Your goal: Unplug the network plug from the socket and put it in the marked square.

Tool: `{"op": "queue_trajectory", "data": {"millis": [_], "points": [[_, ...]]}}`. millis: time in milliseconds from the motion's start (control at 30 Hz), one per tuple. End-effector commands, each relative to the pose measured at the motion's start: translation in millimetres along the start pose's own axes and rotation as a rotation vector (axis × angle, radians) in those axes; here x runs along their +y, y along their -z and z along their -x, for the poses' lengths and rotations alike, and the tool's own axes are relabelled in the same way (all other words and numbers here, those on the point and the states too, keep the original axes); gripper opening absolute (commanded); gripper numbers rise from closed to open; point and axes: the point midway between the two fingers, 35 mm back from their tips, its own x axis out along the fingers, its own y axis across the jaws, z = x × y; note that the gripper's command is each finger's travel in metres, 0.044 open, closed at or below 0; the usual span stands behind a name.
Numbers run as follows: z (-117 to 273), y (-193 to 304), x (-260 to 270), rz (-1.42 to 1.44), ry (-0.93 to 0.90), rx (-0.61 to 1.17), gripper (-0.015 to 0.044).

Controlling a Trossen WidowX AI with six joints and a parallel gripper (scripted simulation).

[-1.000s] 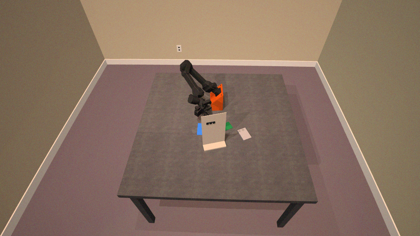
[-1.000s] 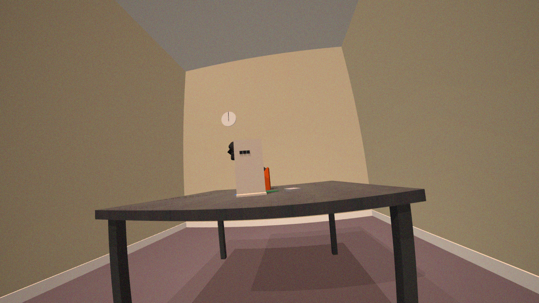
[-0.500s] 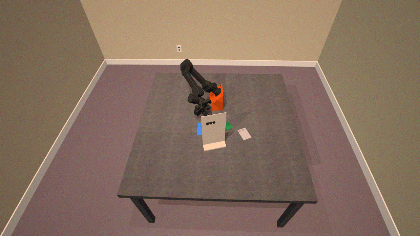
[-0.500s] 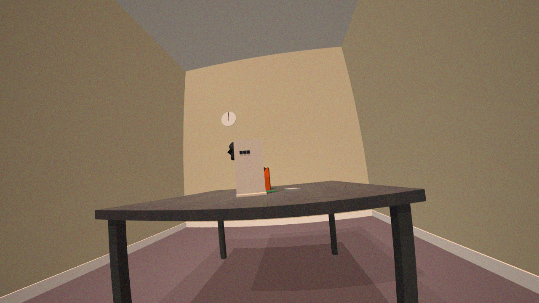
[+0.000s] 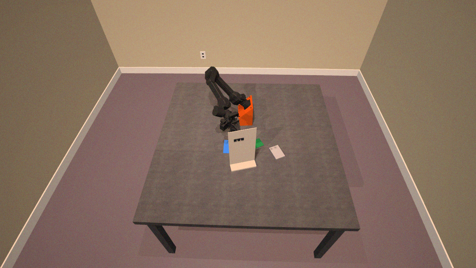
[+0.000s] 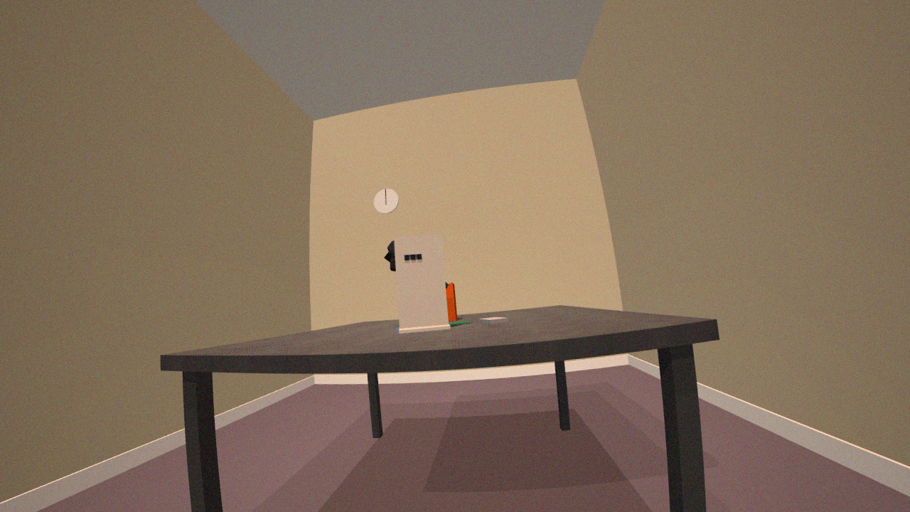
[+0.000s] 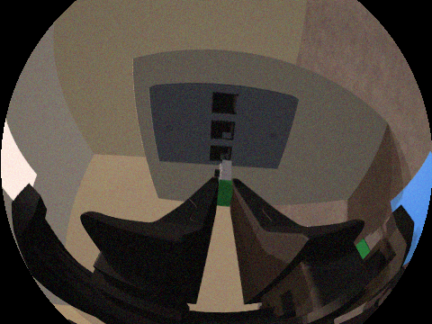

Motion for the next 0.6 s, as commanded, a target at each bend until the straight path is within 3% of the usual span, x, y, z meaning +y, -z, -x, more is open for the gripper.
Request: {"op": "queue_trajectory", "data": {"millis": [0, 567], "points": [[2.6, 0.8, -0.3, 0.005, 0.0, 0.001, 0.0], [9.7, 2.4, -0.3, 0.005, 0.0, 0.001, 0.0]]}}
